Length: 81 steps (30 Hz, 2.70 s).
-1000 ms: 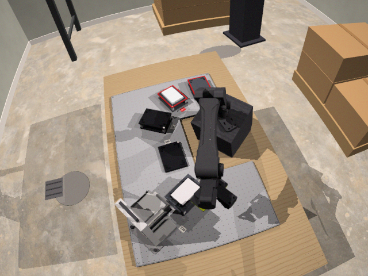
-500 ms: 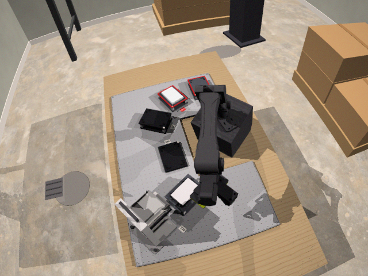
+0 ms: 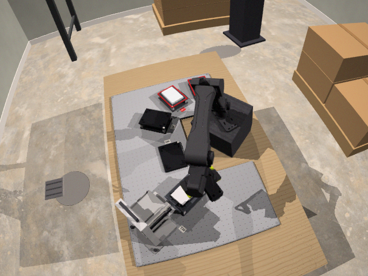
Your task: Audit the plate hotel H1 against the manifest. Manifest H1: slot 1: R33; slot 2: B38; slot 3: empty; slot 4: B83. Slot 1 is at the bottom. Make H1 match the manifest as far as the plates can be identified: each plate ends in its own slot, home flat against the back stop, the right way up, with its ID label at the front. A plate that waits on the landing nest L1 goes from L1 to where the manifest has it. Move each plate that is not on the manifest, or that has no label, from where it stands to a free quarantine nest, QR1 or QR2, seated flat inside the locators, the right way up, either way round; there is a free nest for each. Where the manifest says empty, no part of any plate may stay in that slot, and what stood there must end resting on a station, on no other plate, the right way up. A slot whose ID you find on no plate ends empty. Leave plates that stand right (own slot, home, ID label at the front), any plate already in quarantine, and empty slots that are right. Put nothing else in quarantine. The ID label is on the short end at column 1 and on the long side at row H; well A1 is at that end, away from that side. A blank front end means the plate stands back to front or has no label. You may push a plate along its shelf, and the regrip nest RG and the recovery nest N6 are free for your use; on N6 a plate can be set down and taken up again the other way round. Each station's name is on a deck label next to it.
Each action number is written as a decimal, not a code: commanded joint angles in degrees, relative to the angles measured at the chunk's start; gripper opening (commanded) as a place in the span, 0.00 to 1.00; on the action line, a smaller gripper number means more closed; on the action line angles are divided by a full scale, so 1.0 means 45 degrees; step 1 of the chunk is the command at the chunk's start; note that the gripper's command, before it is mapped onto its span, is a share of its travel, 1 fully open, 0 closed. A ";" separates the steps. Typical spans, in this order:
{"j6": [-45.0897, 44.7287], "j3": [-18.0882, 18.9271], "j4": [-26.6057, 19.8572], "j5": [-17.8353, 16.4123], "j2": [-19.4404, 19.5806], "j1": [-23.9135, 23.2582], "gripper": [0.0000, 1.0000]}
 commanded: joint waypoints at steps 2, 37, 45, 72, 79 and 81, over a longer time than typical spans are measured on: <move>0.1181 -0.0580 0.0326 -0.0257 -0.0662 -0.0517 1.00; 0.7555 -0.2411 0.0848 -0.0940 -0.2160 -0.3234 1.00; 0.9338 -0.2415 0.0850 -0.0933 -0.2162 -0.3235 1.00; 1.3226 -0.3758 0.2678 -0.0910 -0.1188 -0.3432 1.00; 1.3151 -0.4180 0.3437 -0.0914 -0.0852 -0.3499 1.00; 1.3128 -0.4335 0.3739 -0.0913 -0.0705 -0.3507 1.00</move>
